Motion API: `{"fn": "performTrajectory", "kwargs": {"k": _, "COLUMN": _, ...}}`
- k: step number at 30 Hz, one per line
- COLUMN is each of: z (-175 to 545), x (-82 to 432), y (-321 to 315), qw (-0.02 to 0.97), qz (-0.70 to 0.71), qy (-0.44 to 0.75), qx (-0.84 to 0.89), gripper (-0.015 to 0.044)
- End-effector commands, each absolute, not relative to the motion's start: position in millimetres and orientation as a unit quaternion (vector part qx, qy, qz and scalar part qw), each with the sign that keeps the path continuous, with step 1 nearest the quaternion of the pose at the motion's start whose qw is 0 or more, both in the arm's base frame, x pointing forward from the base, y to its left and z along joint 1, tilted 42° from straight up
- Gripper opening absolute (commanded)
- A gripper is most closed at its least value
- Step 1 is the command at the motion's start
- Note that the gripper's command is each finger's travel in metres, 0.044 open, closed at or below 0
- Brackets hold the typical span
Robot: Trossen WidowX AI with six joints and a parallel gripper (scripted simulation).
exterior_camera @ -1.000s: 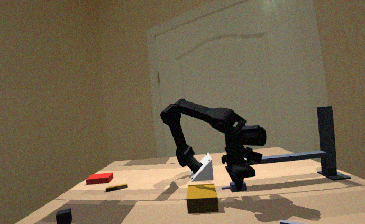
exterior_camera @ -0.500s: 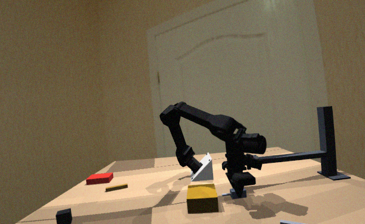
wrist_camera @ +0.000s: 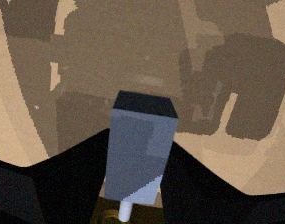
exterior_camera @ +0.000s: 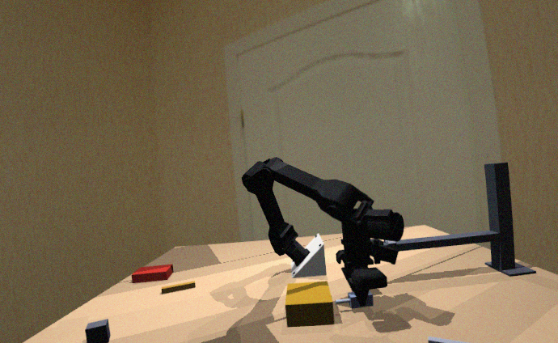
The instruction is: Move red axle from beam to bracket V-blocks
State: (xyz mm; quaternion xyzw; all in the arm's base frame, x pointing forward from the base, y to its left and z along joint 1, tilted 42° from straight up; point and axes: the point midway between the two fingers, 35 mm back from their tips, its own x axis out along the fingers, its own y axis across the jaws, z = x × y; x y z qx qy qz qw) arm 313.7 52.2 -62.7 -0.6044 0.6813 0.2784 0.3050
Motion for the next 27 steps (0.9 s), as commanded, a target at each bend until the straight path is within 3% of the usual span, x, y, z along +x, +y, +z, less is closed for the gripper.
{"fn": "performTrajectory", "kwargs": {"k": 1, "z": -57.0, "x": 312.4, "y": 46.7, "qw": 0.304, "qz": 0.278, "qy": 0.680, "qx": -0.606, "gripper": 0.0000}}
{"fn": "performTrajectory", "kwargs": {"k": 27, "z": -35.1, "x": 306.1, "y": 21.6, "qw": 0.303, "qz": 0.277, "qy": 0.681, "qx": -0.606, "gripper": 0.0000}}
